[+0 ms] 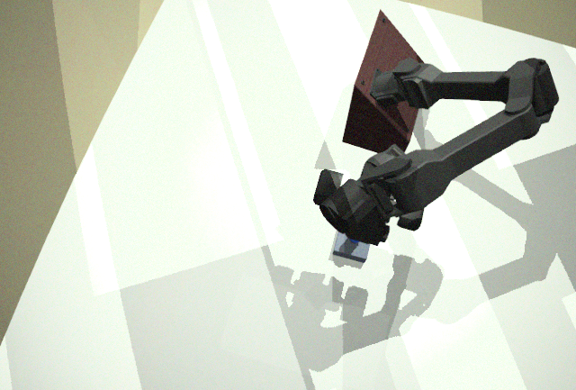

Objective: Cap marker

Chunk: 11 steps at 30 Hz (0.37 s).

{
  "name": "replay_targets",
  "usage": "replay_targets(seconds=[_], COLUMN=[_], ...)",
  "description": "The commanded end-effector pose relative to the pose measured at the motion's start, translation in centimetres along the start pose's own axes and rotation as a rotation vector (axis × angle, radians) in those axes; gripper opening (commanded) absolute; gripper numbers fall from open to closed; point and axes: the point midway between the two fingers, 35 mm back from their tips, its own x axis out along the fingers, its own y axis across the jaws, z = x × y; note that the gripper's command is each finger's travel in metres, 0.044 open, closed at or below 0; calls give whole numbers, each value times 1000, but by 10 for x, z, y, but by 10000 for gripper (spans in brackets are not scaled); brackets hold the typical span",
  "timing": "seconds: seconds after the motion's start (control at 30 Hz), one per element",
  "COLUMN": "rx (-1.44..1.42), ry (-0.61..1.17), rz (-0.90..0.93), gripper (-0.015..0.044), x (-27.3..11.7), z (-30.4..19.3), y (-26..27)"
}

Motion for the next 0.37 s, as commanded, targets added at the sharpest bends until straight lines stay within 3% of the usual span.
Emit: replay_targets(seconds=[0.0,0.33], rx=[-4,-4], ry=[0,0], rz=[-5,-5], gripper=[158,420], x=[-3,-3], z=[0,0], y=[0,0])
